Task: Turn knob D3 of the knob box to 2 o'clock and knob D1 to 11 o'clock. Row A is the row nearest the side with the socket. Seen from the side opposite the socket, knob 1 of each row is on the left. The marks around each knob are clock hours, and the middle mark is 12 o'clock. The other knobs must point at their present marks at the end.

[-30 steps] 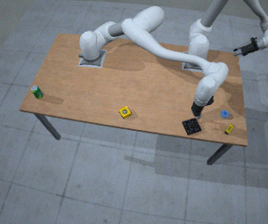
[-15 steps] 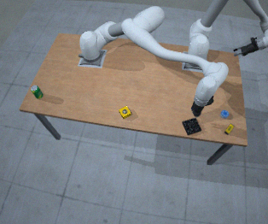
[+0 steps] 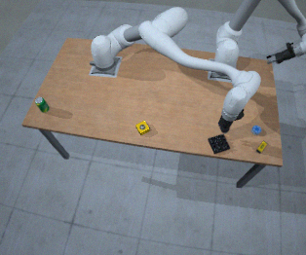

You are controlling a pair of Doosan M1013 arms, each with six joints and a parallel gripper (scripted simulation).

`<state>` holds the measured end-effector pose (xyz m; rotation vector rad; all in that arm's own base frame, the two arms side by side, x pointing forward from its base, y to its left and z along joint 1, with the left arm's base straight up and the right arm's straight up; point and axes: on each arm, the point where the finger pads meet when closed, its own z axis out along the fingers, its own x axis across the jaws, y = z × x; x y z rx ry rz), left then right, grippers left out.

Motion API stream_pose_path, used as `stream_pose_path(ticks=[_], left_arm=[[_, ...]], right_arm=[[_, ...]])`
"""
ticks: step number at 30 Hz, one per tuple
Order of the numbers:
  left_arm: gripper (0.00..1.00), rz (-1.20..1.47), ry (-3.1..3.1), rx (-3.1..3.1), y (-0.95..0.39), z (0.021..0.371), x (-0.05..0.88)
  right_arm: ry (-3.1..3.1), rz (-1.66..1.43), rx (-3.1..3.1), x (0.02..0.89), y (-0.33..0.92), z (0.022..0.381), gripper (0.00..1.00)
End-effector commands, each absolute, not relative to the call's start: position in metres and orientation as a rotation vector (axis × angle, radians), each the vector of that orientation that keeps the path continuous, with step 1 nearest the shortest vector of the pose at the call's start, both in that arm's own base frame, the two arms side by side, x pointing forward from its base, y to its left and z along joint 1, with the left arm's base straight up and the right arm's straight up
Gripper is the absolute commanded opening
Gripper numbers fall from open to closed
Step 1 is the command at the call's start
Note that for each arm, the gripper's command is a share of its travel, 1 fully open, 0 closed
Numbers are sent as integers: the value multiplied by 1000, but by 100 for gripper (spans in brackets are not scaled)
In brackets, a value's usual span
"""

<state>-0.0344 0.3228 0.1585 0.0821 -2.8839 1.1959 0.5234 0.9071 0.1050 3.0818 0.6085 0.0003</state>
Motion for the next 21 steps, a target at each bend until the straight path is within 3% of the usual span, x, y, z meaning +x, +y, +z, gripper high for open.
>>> stream_pose_path(ticks=[1, 21], left_arm=[[100, 1195, -2884, 82, 323, 159, -34], [100, 1195, -2884, 82, 323, 159, -34]], right_arm=[[609, 2, 3084, 523, 907, 107, 46], [609, 2, 3083, 524, 908, 102, 46]])
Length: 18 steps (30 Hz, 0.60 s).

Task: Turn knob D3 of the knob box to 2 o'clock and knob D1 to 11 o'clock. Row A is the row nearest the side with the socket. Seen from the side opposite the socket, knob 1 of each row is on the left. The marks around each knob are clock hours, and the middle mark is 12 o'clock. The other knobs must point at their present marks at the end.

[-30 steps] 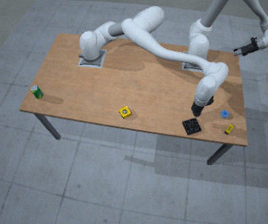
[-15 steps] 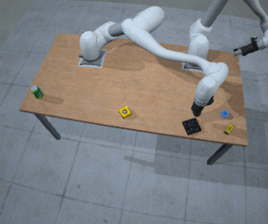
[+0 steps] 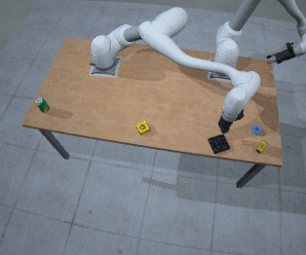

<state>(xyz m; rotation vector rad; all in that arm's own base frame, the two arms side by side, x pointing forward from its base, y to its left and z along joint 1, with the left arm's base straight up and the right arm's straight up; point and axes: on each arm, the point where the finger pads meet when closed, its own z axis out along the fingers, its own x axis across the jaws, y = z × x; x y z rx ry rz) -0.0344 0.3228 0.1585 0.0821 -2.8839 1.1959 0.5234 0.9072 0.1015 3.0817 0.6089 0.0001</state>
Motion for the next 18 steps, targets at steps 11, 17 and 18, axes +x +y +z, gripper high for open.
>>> stream_pose_path(ticks=[11, 17, 18], left_arm=[[100, 1195, -2884, 82, 323, 159, -34], [100, 1195, -2884, 82, 323, 159, -34], [100, 1195, -2884, 82, 323, 159, -34]], right_arm=[[609, 2, 3083, 524, 908, 90, 46], [609, 2, 3083, 524, 908, 85, 46], [609, 2, 3083, 524, 908, 84, 46]])
